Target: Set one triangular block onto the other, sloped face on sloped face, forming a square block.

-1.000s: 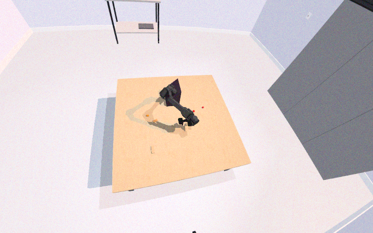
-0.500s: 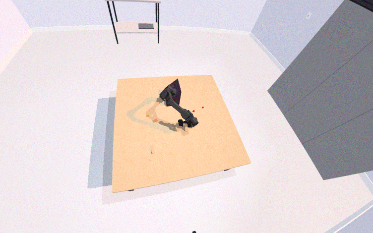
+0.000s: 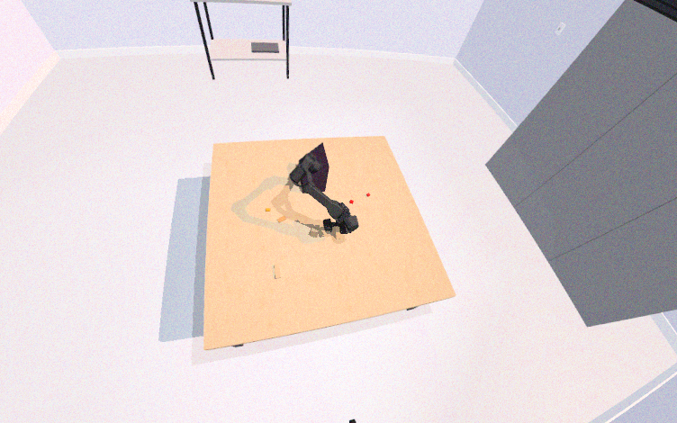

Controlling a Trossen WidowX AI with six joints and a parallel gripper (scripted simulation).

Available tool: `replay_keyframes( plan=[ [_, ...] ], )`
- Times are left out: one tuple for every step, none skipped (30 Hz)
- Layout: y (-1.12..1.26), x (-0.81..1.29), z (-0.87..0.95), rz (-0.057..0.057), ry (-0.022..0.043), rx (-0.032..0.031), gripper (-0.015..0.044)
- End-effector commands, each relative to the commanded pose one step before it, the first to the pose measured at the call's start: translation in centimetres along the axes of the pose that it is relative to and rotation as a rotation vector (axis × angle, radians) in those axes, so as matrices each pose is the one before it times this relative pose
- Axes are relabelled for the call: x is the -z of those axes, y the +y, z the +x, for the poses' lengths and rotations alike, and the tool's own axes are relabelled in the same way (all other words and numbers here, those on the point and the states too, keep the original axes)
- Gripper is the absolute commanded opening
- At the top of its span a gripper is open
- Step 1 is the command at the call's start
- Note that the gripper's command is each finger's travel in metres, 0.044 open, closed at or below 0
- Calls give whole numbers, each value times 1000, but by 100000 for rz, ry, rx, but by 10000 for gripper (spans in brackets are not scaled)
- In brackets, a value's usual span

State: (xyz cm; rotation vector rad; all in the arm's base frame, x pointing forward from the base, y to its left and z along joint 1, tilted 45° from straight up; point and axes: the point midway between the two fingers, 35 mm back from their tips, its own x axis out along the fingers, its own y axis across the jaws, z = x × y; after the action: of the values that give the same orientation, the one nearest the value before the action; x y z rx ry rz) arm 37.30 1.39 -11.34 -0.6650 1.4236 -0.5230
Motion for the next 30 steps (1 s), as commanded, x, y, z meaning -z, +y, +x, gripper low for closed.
replay_keyframes(
  plan=[
    [105, 611, 1011, -1464, 1305, 929, 440],
    [4, 13, 162, 0, 3, 18, 440],
    [4, 13, 161, 0, 3, 19, 440],
    [3, 14, 161, 0, 4, 19, 440],
    [3, 15, 161, 0, 4, 20, 440],
    [3, 15, 160, 0, 4, 21, 440],
    [3, 16, 160, 1, 5, 22, 440],
    [2, 17, 160, 1, 5, 22, 440],
    [2, 18, 160, 1, 5, 23, 440],
    [2, 18, 160, 1, 5, 24, 440],
    [2, 19, 159, 1, 6, 25, 440],
    [1, 20, 159, 1, 6, 25, 440],
    [1, 21, 159, 1, 6, 26, 440],
    [1, 21, 159, 1, 7, 27, 440],
    [1, 22, 158, 1, 7, 27, 440],
    [1, 23, 158, 1, 7, 28, 440],
    [0, 23, 158, 1, 8, 29, 440],
    [0, 19, 125, 1, 6, 24, 440],
    [0, 12, 75, 0, 4, 14, 440],
    [0, 4, 25, 0, 1, 5, 440],
    [0, 0, 0, 0, 0, 0, 440],
    [0, 0, 0, 0, 0, 0, 414],
    [0, 0, 0, 0, 0, 0, 387],
    [0, 0, 0, 0, 0, 0, 361],
    [0, 0, 0, 0, 0, 0, 335],
    [0, 0, 0, 0, 0, 0, 309],
    [0, 0, 0, 0, 0, 0, 282],
    [0, 0, 0, 0, 0, 0, 256],
    [0, 0, 0, 0, 0, 0, 230],
    [0, 0, 0, 0, 0, 0, 204]
  ],
)
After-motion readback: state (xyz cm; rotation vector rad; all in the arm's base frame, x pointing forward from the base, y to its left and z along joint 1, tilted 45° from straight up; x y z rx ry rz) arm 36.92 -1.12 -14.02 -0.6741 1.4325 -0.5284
